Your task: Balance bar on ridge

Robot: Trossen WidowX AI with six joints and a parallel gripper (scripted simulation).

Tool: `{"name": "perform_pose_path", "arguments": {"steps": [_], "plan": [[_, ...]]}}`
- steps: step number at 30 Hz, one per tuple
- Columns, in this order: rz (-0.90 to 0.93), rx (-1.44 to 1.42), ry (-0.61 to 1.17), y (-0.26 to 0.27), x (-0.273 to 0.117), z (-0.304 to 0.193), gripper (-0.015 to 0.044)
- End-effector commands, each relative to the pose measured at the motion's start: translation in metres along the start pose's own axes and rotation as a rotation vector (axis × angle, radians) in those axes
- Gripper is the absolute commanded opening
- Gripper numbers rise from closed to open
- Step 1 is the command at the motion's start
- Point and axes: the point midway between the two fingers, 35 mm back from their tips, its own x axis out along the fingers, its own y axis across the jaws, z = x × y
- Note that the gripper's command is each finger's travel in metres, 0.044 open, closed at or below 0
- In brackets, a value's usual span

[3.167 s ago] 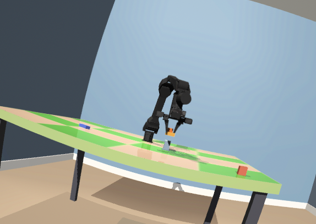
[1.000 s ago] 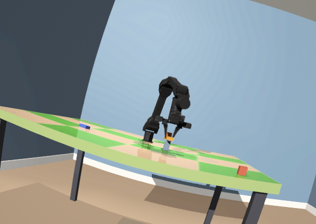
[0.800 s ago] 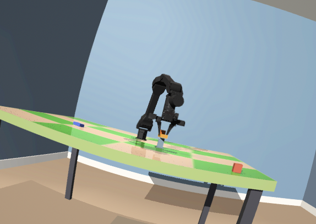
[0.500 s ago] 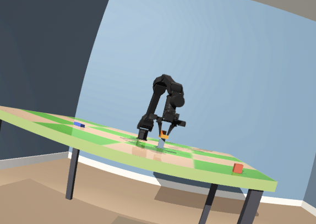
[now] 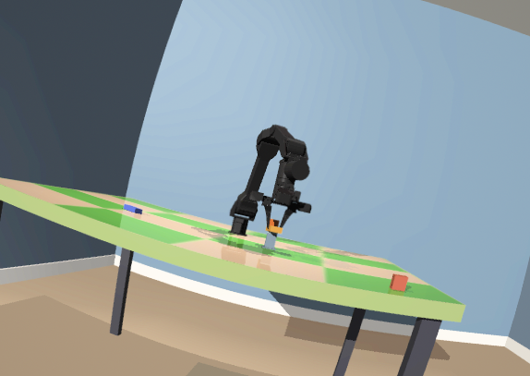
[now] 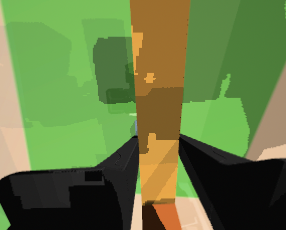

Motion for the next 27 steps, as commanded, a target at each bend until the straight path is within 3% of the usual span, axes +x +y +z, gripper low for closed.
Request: {"name": "perform_pose_path", "arguments": {"steps": [1, 27], "plan": [[0.004, -0.001, 0.0, 0.0009, 0.0005, 0.0001, 0.0], [0.004, -0.001, 0.0, 0.0008, 0.0026, -0.0003, 0.0]]}}
